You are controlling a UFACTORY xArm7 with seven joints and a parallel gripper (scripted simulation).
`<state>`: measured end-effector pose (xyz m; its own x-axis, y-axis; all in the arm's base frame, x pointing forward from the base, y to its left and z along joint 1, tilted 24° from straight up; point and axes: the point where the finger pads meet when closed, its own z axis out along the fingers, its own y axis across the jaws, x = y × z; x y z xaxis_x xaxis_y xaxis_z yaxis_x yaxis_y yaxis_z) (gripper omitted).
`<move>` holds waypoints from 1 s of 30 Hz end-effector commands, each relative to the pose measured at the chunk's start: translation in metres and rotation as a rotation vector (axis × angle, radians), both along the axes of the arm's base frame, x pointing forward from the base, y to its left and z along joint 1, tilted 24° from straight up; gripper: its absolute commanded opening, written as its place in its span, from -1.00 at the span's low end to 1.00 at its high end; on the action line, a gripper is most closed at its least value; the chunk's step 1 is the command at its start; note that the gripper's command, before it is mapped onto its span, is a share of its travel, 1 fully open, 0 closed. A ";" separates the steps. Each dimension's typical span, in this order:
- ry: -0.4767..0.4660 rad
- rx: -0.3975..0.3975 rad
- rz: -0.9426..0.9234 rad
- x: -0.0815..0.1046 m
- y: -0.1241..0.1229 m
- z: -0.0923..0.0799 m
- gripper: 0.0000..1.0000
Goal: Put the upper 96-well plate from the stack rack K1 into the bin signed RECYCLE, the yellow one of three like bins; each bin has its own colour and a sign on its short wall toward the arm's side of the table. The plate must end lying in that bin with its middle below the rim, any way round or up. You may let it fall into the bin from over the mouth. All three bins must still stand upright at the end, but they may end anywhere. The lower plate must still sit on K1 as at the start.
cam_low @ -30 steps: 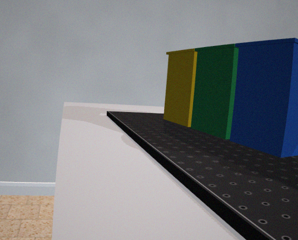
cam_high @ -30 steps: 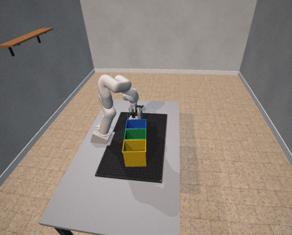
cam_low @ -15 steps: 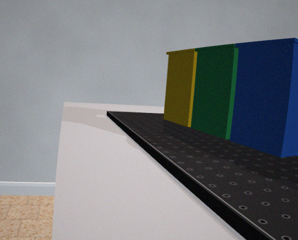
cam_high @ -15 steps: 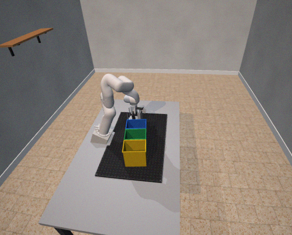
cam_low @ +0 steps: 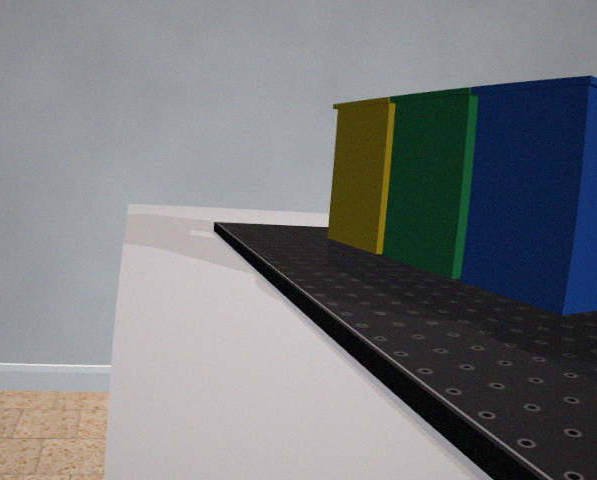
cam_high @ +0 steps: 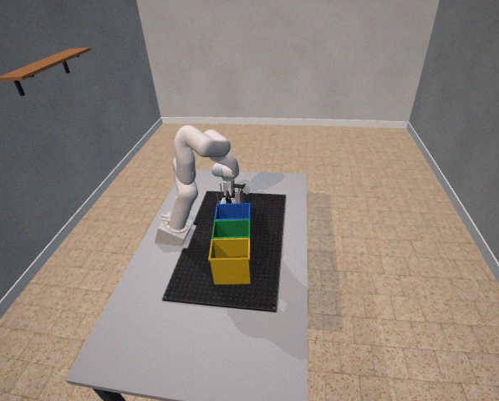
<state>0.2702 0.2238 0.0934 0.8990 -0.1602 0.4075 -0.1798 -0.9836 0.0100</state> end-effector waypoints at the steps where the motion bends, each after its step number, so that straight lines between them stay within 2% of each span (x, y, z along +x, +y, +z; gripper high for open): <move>1: -0.002 0.002 0.001 0.000 0.001 0.001 1.00; 30: -0.002 0.002 0.001 0.007 0.000 -0.015 1.00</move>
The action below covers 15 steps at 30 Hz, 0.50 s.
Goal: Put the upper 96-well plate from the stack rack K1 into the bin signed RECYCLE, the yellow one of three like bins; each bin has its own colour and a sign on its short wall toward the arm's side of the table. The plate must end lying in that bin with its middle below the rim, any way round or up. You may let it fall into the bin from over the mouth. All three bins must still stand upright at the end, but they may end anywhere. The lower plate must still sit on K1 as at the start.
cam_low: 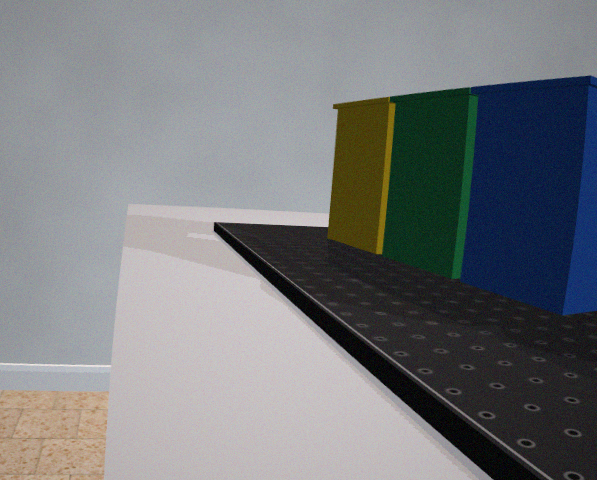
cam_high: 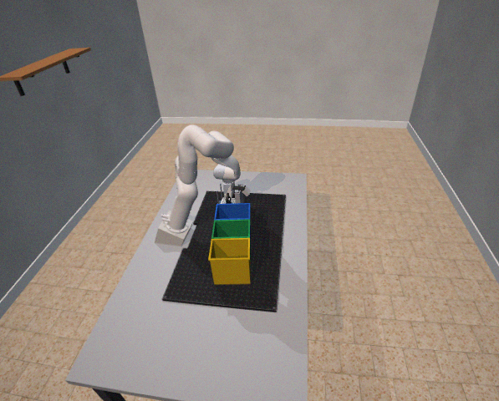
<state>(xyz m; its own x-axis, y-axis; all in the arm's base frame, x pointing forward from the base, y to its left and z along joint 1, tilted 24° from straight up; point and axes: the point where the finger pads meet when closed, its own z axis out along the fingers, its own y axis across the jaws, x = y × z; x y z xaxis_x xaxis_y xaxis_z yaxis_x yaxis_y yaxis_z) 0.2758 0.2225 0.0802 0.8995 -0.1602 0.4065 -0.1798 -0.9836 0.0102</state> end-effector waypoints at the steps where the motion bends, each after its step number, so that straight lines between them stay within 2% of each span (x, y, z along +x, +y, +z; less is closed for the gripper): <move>1: -0.003 0.002 0.001 0.002 0.001 -0.002 1.00; 15: -0.003 0.002 0.001 0.003 0.001 -0.004 1.00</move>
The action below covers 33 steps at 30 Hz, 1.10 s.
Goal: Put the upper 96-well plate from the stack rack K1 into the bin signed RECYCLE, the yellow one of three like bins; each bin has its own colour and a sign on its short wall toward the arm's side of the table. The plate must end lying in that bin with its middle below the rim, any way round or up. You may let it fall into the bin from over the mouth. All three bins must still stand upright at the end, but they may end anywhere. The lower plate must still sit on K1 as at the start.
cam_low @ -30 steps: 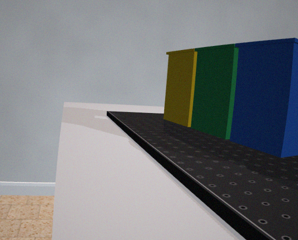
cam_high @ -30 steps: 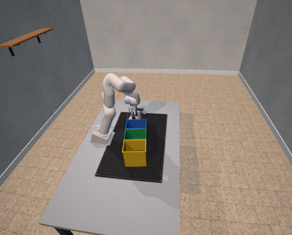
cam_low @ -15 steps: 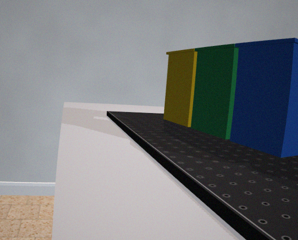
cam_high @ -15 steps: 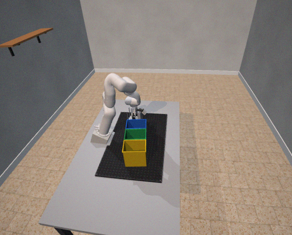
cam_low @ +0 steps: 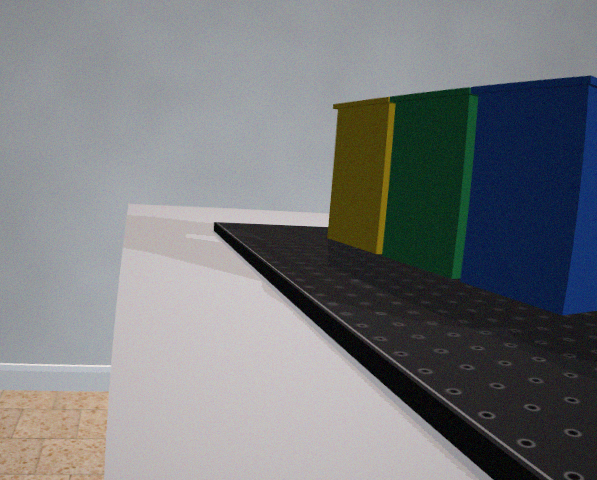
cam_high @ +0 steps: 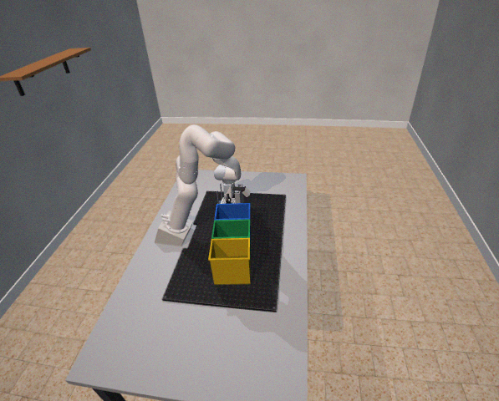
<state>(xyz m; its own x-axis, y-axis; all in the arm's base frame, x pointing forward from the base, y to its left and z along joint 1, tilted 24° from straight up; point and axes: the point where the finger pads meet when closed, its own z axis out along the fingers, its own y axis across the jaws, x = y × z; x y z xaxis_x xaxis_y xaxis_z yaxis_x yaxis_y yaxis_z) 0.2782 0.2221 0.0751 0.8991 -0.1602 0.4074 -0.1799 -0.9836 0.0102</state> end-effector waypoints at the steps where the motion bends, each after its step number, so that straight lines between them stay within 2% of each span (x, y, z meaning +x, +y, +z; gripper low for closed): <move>1: -0.002 0.002 0.001 0.001 0.001 0.001 1.00; 9: -0.002 0.002 0.001 0.001 0.001 0.001 1.00; 10: -0.002 0.002 0.001 0.000 0.001 0.001 -1.00; 33: -0.002 0.002 0.001 0.000 0.001 0.001 -1.00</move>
<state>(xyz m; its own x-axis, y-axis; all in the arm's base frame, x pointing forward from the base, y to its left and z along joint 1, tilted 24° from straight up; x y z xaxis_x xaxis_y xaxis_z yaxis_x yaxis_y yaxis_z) 0.2780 0.2221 0.0754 0.8990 -0.1603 0.4075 -0.1800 -0.9836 0.0103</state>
